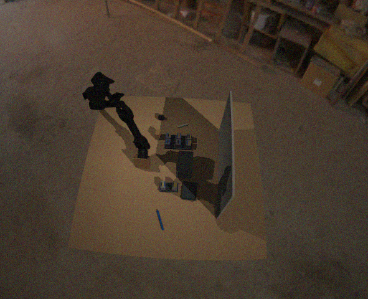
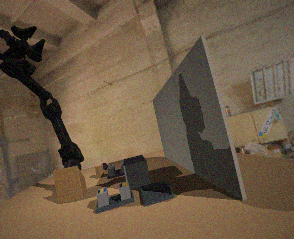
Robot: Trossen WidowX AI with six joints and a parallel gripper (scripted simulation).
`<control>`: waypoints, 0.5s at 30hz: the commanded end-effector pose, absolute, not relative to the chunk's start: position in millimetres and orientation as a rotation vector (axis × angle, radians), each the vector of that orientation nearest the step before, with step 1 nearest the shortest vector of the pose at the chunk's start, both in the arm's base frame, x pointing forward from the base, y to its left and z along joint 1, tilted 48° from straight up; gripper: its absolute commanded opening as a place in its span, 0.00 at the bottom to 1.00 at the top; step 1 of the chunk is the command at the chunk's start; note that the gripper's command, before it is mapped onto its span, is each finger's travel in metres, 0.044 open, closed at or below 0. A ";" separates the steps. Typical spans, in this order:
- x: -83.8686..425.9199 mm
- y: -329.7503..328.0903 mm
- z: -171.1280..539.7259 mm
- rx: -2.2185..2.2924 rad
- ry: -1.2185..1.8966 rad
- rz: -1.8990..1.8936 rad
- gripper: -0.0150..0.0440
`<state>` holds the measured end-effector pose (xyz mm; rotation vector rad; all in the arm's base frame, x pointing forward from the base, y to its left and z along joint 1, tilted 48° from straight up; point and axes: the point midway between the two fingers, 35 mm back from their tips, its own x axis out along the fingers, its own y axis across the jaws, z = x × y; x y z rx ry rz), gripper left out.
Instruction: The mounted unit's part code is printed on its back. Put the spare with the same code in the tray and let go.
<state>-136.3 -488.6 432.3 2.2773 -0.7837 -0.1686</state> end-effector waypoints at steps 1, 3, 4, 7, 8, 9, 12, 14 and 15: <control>-136.3 -488.6 432.3 2.277 -0.784 -0.169 0.98; -136.3 -488.6 432.3 2.277 -0.784 -0.169 1.00; -136.3 -488.6 432.3 2.277 -0.784 -0.169 1.00; -135.7 -489.4 432.0 2.284 -0.786 -0.163 1.00; -133.7 -491.9 431.1 2.305 -0.792 -0.147 1.00; -130.4 -495.9 429.6 2.340 -0.803 -0.121 1.00; -112.5 -516.2 420.6 2.518 -0.854 0.011 1.00; -96.6 -529.8 413.5 2.657 -0.879 0.099 1.00; -87.8 -535.9 410.0 2.729 -0.886 0.138 1.00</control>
